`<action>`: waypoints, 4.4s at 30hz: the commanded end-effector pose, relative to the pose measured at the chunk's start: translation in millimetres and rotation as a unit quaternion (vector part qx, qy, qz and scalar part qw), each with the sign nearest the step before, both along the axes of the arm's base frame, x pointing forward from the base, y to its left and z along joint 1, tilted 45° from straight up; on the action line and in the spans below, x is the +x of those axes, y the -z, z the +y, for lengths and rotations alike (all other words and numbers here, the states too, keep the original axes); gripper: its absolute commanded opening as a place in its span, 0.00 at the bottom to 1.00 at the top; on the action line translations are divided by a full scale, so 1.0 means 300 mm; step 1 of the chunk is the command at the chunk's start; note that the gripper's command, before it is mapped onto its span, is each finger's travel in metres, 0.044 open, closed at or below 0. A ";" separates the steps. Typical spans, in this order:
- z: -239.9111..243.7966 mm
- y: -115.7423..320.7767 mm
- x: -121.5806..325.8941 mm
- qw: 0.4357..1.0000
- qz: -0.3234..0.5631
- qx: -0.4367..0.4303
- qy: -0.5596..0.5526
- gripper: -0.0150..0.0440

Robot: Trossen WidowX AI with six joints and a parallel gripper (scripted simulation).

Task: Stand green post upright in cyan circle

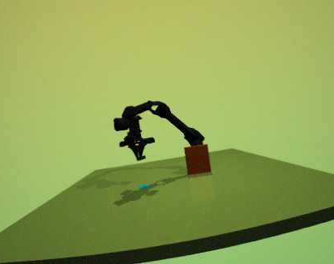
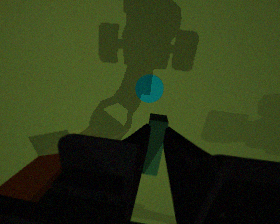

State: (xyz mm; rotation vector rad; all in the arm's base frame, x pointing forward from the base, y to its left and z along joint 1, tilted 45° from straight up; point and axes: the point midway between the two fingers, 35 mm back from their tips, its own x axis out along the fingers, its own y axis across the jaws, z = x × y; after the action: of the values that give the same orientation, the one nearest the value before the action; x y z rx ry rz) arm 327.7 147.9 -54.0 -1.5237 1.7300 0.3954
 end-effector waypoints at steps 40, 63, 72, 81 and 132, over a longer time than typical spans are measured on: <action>0.003 0.116 -0.031 0.993 0.045 0.107 0.013 0.29; -0.012 0.150 -0.036 0.981 0.050 0.185 0.025 0.29; -0.016 0.159 -0.036 0.975 0.050 0.216 0.027 0.29; -0.020 0.167 -0.037 0.968 0.049 0.246 0.027 0.29; -0.035 0.174 -0.032 0.912 0.021 0.410 0.001 0.29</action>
State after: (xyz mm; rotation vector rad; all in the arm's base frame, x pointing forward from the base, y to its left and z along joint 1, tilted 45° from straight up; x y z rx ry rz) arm 318.4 136.8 -107.2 -0.9010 1.3395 0.9932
